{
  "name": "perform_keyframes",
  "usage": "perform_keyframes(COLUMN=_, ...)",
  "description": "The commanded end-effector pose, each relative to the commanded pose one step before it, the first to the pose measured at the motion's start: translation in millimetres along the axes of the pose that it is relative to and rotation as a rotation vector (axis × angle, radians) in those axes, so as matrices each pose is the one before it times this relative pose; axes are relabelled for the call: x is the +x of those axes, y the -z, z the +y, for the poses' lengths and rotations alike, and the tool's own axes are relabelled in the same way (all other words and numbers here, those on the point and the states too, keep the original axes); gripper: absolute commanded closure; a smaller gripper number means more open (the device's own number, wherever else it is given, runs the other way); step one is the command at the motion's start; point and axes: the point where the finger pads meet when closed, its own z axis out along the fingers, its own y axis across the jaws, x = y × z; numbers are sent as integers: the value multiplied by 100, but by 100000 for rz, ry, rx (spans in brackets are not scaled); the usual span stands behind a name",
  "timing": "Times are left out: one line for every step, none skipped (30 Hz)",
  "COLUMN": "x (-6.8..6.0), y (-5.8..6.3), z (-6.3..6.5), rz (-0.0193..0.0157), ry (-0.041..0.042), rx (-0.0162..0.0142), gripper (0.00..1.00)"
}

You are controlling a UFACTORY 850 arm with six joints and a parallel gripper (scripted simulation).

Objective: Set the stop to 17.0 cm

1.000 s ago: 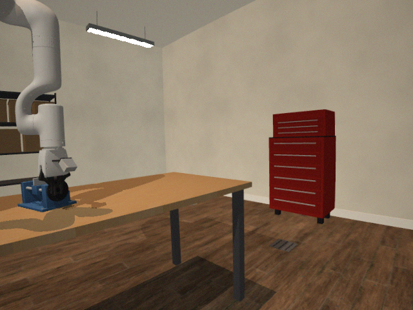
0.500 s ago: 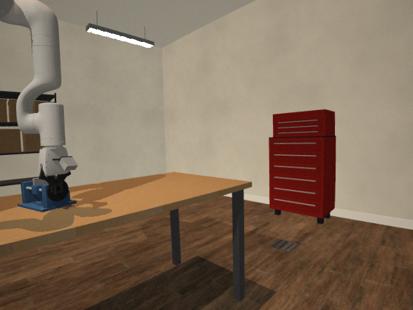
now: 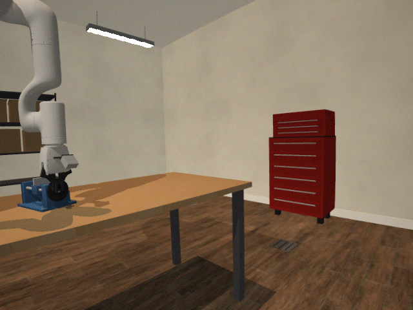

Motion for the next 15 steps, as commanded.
perform_keyframes(x=53, y=269, z=-296, rz=-218, ry=4, rx=-129, gripper=94)
perform_keyframes(x=-2, y=59, z=-67, rz=-8, ry=0, rx=1, gripper=94)
perform_keyframes(x=3, y=58, z=-91, rz=9, ry=0, rx=-1, gripper=94)
perform_keyframes(x=0, y=0, z=0, rz=0, ry=0, rx=0, gripper=94)
perform_keyframes(x=0, y=0, z=0, rz=0, ry=0, rx=0, gripper=94)
perform_keyframes(x=1, y=59, z=-93, rz=4, ry=0, rx=-1, gripper=94)
perform_keyframes(x=0, y=60, z=-94, rz=0, ry=0, rx=0, gripper=94)
perform_keyframes(x=-2, y=61, z=-96, rz=-6, ry=0, rx=1, gripper=94)
perform_keyframes(x=-2, y=61, z=-106, rz=-6, ry=0, rx=1, gripper=94)
perform_keyframes(x=2, y=56, z=-137, rz=7, ry=0, rx=-1, gripper=94)
perform_keyframes(x=0, y=58, z=-139, rz=1, ry=0, rx=0, gripper=94)
perform_keyframes(x=-2, y=59, z=-142, rz=-6, ry=0, rx=1, gripper=94)
perform_keyframes(x=1, y=50, z=-179, rz=1, ry=0, rx=0, gripper=94)
perform_keyframes(x=1, y=45, z=-203, rz=2, ry=0, rx=0, gripper=94)
perform_keyframes(x=-2, y=46, z=-207, rz=-7, ry=0, rx=1, gripper=94)
